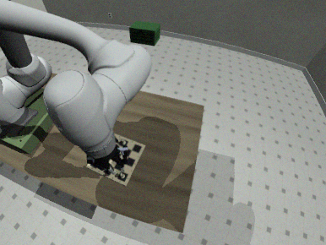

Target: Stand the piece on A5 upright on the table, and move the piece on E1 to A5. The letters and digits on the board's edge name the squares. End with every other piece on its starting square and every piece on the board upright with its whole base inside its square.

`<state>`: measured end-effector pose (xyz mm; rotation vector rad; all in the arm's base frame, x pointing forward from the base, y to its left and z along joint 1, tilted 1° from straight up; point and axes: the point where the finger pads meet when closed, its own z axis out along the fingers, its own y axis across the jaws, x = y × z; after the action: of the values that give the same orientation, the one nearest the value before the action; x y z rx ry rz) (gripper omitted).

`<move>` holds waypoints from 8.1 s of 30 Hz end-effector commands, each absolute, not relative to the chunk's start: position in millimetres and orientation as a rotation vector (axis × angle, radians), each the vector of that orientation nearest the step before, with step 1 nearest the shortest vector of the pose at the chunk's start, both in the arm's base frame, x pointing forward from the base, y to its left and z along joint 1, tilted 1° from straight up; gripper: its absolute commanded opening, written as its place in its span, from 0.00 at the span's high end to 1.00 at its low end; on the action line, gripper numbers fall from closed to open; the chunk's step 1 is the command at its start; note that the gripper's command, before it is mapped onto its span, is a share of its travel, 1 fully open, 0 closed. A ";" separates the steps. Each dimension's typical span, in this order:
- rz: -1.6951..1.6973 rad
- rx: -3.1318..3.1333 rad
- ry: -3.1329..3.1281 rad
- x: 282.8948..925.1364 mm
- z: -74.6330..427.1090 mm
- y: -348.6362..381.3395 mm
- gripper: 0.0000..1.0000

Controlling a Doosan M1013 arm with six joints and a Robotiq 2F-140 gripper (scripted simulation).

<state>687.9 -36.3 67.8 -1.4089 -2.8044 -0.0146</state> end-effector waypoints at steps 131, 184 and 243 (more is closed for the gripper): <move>-0.014 -1.410 -2.804 688.0 -18.4 -34.9 0.78; -0.014 -1.410 -2.804 688.0 -18.4 -34.9 1.00; -0.015 -1.121 -2.933 755.8 76.7 75.3 1.00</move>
<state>745.8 60.5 77.8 -1.1586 -2.9194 -0.0159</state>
